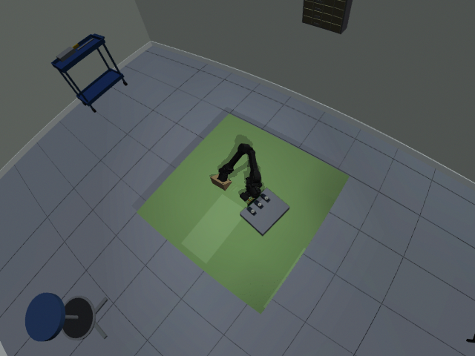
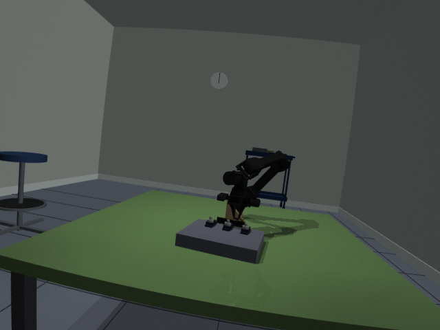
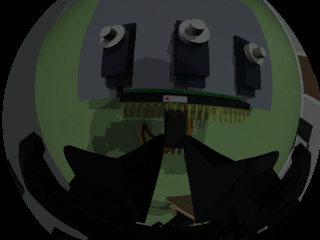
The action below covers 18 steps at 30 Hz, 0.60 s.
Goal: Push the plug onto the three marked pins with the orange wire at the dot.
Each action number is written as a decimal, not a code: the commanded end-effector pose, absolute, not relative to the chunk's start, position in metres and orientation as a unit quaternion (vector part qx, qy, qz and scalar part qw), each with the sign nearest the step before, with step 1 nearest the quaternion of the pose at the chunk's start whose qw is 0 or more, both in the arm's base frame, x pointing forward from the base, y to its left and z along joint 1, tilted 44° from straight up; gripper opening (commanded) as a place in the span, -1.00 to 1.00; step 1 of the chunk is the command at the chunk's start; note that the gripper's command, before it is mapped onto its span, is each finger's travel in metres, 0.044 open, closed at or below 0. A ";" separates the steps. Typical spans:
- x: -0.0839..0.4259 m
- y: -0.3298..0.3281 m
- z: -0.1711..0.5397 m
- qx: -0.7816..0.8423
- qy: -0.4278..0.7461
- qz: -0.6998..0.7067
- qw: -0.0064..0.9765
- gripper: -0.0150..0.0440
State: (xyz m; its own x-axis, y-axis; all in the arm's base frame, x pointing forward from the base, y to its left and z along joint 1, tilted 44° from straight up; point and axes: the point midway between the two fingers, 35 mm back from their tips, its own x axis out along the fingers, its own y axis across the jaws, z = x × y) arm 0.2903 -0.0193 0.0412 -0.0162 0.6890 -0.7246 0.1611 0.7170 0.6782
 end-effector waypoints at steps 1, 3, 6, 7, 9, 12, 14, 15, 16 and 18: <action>0.295 -0.020 0.042 0.314 0.679 0.210 0.629 -0.49; 0.296 -0.020 0.041 0.314 0.679 0.210 0.629 -0.49; 0.298 -0.021 0.041 0.314 0.679 0.210 0.629 -0.49; 0.298 -0.021 0.040 0.314 0.679 0.210 0.629 -0.49; 0.299 -0.021 0.040 0.314 0.679 0.210 0.629 -0.49; 0.301 -0.021 0.040 0.314 0.679 0.210 0.629 -0.49; 0.301 -0.020 0.040 0.314 0.679 0.210 0.629 -0.40; 0.300 -0.018 0.039 0.314 0.679 0.210 0.629 -0.31; 0.299 -0.017 0.039 0.314 0.679 0.210 0.629 -0.22; 0.299 -0.017 0.039 0.314 0.679 0.210 0.629 -0.05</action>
State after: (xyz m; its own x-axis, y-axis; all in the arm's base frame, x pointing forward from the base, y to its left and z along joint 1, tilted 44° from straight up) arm 0.2977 -0.0196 0.0398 -0.0161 0.6915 -0.7222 0.1677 0.7140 0.6798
